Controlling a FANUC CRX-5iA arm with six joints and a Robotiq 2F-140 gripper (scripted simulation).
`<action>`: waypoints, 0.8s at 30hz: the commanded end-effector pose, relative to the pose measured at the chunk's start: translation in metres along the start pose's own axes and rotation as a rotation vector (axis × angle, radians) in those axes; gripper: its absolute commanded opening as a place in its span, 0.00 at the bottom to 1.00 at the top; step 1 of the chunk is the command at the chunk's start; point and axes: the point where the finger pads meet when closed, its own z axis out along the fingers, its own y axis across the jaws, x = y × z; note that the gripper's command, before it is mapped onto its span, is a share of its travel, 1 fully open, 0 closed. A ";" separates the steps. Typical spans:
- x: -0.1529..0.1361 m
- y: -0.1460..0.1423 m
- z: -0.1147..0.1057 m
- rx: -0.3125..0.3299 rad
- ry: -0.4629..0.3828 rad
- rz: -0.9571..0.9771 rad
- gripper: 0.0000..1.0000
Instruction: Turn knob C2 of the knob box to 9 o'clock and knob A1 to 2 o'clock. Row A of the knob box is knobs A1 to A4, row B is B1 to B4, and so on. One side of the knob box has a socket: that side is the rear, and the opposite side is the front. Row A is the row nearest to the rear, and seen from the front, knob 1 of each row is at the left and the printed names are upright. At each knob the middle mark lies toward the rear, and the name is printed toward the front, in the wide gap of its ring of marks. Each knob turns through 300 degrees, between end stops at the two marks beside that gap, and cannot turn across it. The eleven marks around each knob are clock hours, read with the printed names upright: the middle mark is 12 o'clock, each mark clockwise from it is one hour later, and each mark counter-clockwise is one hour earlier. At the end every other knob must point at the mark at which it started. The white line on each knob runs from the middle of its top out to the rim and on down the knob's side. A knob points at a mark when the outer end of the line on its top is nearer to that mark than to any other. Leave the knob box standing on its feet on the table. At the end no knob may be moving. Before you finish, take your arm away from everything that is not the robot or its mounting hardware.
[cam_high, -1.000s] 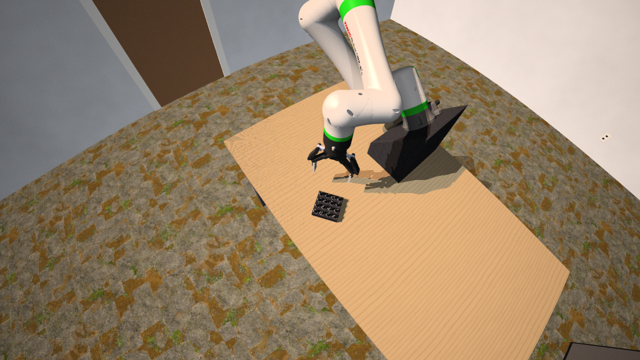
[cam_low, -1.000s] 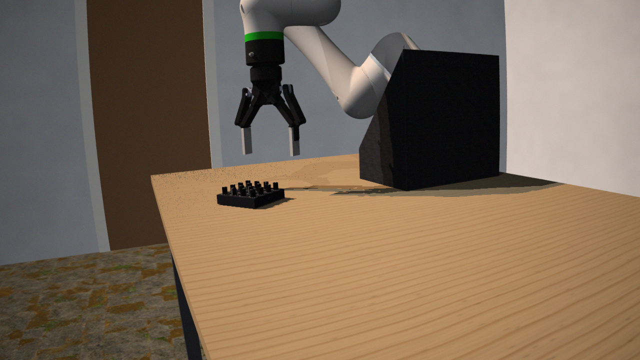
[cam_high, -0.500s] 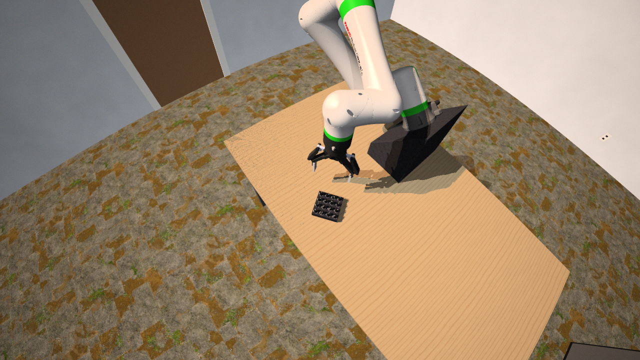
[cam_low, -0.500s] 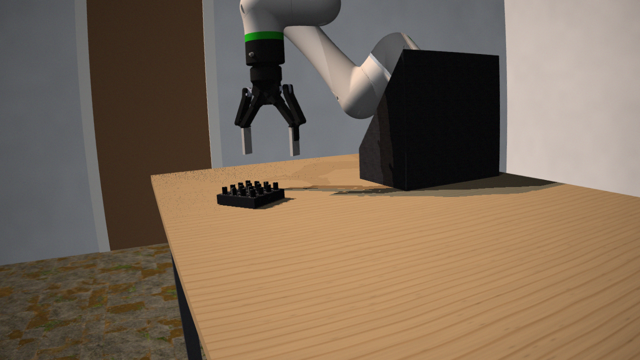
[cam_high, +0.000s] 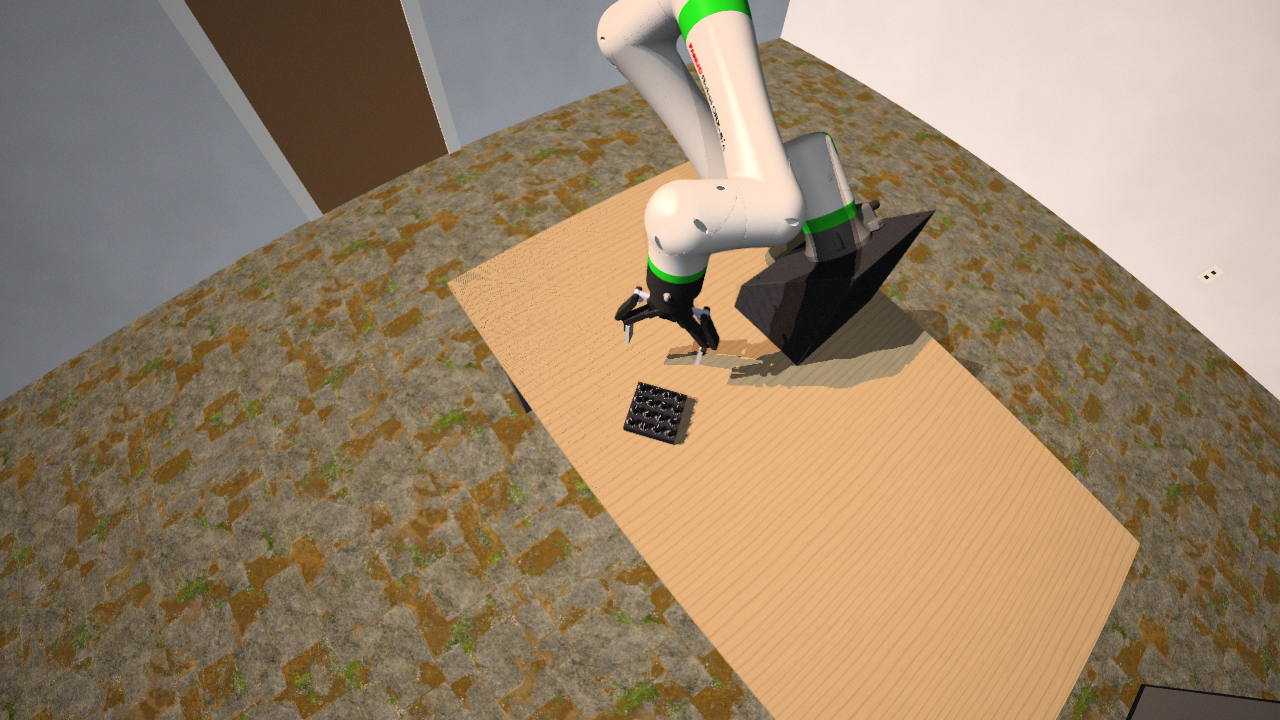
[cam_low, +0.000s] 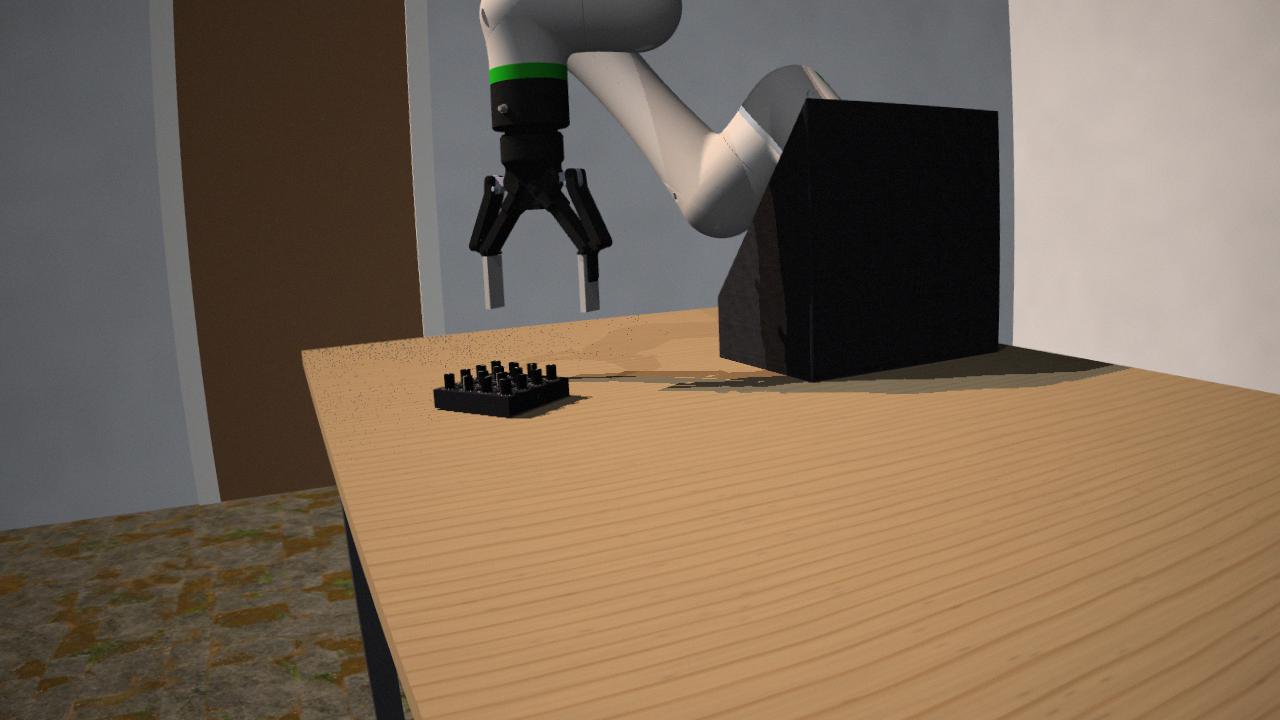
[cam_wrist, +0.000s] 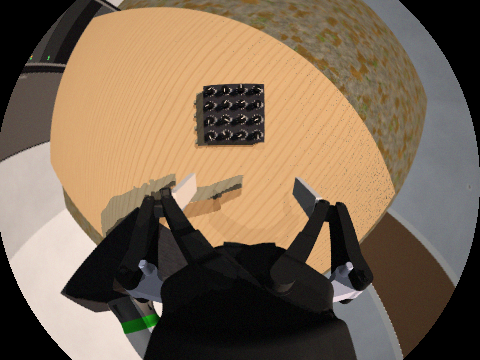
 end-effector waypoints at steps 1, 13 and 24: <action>0.000 0.000 0.000 0.000 0.000 0.000 1.00; 0.000 0.000 0.000 0.000 0.000 0.000 1.00; 0.001 -0.001 -0.001 0.000 0.000 0.027 1.00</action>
